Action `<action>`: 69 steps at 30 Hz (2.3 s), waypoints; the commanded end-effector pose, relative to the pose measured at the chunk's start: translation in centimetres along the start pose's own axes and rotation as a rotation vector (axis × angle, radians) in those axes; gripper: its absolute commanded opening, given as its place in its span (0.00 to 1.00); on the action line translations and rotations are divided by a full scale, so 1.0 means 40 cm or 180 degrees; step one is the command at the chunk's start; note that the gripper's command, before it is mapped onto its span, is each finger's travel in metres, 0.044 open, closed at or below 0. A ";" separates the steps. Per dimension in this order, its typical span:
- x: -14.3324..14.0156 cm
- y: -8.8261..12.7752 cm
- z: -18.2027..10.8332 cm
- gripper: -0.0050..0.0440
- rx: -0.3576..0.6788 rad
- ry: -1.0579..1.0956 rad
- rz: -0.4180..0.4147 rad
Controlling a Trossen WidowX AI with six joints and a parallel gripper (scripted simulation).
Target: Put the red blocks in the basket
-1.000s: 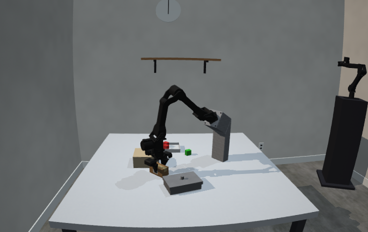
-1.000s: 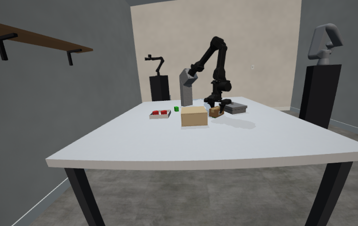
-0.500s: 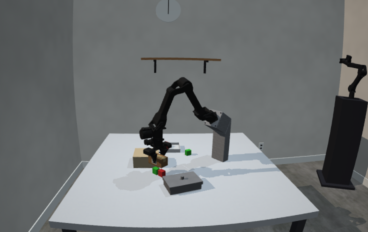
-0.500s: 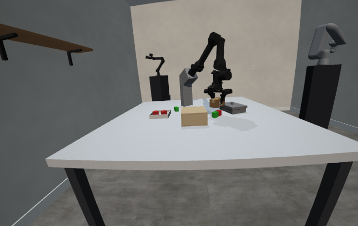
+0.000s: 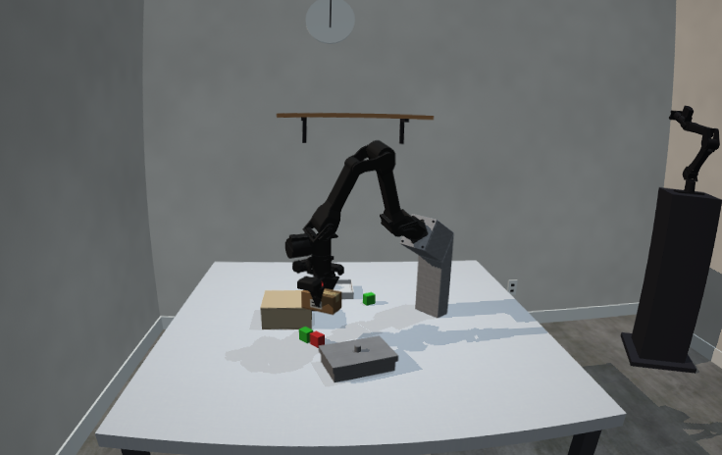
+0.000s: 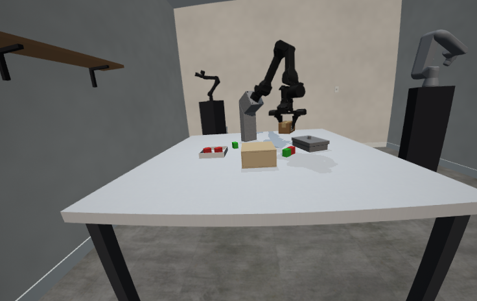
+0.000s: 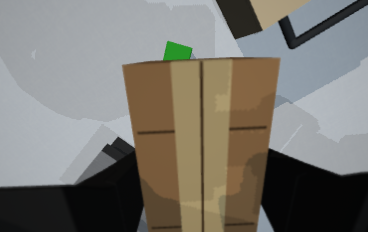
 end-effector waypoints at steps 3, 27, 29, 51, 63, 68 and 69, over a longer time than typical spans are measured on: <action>-0.043 0.000 -0.081 0.10 -0.0005 0.0723 -0.0007; -0.123 -0.150 -0.209 0.10 -0.0002 0.3292 -0.0009; -0.123 -0.183 -0.209 0.10 -0.0002 0.3292 -0.0009; -0.123 -0.266 -0.209 0.10 -0.0002 0.3292 -0.0009; -0.124 -0.293 -0.209 0.10 -0.0002 0.3292 -0.0009; -0.124 -0.296 -0.209 0.10 -0.0002 0.3292 -0.0009; -0.124 -0.296 -0.209 0.10 -0.0002 0.3292 -0.0009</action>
Point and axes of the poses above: the point midway between the two fingers, 35 mm back from their tips, its own y axis back along the fingers, its own x axis across the jaws, z = x × y, the point moved 7 cm from there along y, back along the fingers, and after that the axes turned 13 degrees about y, right-handed, at the moved point
